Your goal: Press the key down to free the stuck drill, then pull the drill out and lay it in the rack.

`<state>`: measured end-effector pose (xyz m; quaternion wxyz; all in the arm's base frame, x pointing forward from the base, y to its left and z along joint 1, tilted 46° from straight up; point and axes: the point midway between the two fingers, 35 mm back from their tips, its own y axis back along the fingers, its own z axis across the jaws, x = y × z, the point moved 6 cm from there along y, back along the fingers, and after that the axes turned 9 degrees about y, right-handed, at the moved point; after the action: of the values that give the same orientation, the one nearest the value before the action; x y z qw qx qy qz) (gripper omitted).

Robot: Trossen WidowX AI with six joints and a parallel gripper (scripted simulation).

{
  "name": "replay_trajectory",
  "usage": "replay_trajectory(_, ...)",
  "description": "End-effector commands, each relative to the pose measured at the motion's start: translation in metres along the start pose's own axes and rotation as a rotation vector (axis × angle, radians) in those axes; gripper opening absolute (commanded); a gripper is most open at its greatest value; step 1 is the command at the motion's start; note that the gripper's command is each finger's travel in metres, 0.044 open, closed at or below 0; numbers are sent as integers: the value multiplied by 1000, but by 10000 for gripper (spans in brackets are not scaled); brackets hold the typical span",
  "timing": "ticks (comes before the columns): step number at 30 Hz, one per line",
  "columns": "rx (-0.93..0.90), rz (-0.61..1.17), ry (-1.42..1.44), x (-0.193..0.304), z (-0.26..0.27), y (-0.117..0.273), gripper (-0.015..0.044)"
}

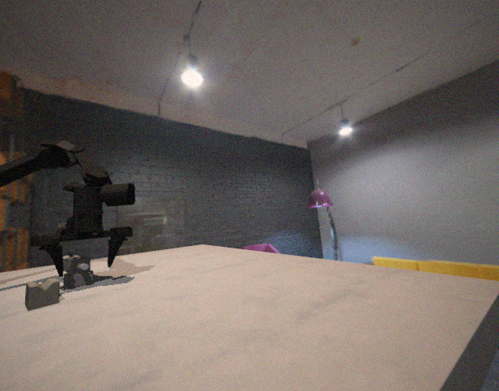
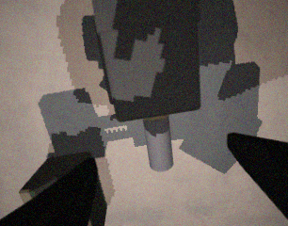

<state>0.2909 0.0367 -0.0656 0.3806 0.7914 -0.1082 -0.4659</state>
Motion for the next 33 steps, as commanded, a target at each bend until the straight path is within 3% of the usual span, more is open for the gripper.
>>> replay_trajectory(1,-1,-8,-10,-4,2,-9,440)
replay_trajectory(15,-1,-11,-10,-9,2,-23,440)
replay_trajectory(31,-1,-5,0,-7,0,-20,20)
replay_trajectory(33,-1,-5,0,-7,0,-20,7)
